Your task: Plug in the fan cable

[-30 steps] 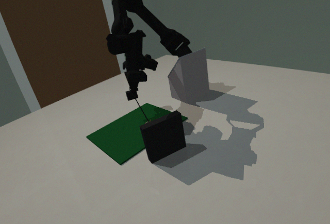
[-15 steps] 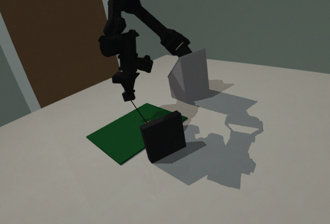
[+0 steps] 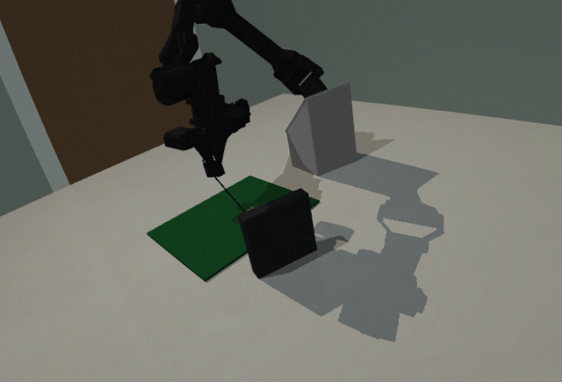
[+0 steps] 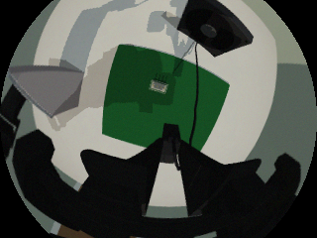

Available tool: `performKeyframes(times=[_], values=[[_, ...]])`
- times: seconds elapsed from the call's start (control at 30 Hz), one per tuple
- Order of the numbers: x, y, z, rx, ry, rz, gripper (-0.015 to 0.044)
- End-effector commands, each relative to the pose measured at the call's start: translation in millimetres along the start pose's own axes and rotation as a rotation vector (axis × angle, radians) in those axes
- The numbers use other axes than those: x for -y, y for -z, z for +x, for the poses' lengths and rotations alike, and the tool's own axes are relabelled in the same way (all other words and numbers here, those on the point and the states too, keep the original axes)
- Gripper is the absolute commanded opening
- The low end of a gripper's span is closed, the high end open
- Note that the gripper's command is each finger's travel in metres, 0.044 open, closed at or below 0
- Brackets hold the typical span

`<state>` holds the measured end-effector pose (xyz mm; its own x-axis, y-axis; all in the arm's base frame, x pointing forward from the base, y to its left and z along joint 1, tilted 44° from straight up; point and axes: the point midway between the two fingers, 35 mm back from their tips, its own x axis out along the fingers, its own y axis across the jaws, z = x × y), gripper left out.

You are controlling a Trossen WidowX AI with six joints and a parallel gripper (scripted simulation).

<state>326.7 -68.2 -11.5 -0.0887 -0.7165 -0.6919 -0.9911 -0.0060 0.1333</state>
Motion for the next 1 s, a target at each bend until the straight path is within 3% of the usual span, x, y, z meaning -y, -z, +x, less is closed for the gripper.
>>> performKeyframes(times=[0.0, 0.5, 0.97], values=[[8.9, 1.2, -0.8, 0.01, -0.013, 0.152, 0.0], [32.2, -2.5, 2.8, 0.034, -0.091, 0.662, 0.0], [29.6, -5.1, 10.3, 0.098, -0.128, 0.684, 0.0]])
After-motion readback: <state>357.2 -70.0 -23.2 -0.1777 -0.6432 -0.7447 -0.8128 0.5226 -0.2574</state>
